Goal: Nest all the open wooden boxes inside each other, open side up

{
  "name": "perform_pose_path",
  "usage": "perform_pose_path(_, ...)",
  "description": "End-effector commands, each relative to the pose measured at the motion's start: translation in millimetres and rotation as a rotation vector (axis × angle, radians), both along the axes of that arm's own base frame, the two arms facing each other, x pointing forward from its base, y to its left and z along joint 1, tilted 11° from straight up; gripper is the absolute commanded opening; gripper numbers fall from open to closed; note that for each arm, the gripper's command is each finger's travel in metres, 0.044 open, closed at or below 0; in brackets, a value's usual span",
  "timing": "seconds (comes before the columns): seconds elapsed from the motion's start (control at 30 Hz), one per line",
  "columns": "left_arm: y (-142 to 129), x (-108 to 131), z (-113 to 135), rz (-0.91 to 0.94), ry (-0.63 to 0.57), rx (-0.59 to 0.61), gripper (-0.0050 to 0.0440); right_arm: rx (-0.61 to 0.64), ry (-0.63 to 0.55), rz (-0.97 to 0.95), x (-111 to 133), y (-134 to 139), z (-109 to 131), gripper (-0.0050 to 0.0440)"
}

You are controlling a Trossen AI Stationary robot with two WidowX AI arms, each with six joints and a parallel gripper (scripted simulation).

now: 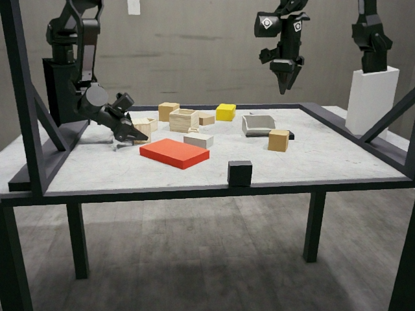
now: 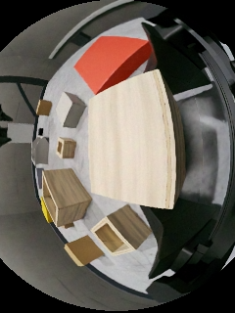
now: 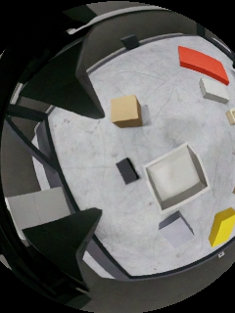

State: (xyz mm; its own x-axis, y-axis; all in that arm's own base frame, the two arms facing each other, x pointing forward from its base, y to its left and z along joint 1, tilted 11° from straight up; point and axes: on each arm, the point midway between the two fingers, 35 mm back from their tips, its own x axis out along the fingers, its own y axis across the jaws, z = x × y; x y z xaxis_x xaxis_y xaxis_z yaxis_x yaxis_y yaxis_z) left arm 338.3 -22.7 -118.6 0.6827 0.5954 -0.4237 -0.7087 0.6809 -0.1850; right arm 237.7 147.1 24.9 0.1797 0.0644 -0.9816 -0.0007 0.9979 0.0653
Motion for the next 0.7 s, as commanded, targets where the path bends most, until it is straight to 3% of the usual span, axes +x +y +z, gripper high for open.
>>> perform_pose_path(0.0,-1,2,2,-0.001,-0.009,0.002,0.04,0.012,-0.021,-0.001,3,3,7,0.04)
perform_pose_path(0.43,-1,2,3,-0.002,-0.005,0.0,0.04,0.012,-0.021,-0.001,3,3,7,0.04)
perform_pose_path(0.67,1,7,25,-0.041,0.102,-0.151,0.04,0.012,-0.021,-0.001,3,3,7,0.04)
